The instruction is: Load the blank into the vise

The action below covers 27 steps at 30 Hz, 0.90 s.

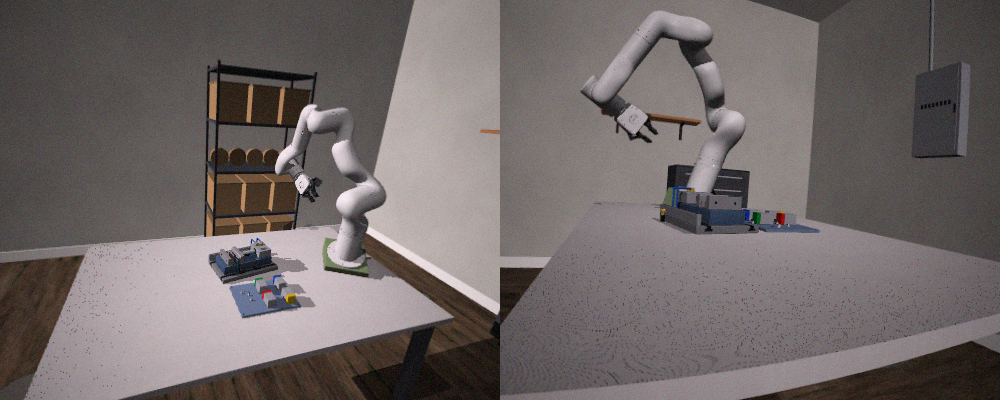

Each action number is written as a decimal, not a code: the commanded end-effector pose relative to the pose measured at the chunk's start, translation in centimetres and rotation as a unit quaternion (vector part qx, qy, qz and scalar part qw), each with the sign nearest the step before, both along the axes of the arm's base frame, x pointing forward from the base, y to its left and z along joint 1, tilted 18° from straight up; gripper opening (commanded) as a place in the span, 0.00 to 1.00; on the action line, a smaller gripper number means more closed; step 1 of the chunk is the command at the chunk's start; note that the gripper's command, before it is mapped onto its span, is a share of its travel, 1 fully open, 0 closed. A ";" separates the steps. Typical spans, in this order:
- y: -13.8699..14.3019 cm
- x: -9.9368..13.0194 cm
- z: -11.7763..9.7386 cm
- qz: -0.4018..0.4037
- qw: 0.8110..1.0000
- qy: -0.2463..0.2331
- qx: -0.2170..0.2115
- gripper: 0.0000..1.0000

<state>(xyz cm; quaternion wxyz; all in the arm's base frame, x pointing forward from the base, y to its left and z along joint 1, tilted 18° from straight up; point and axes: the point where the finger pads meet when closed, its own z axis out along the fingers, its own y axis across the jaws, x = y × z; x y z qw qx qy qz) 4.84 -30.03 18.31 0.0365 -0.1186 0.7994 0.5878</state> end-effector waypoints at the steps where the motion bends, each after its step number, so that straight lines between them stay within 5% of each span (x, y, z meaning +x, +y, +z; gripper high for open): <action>1: -0.1 0.0 0.0 0.000 1.000 0.000 -0.001 0.40; 7: -0.1 0.0 0.0 0.000 1.000 0.000 -0.001 0.40; 8: -0.1 0.0 0.0 0.000 1.000 0.000 -0.001 1.00; 27: 0.6 0.8 0.4 0.018 0.999 -0.023 -0.019 1.00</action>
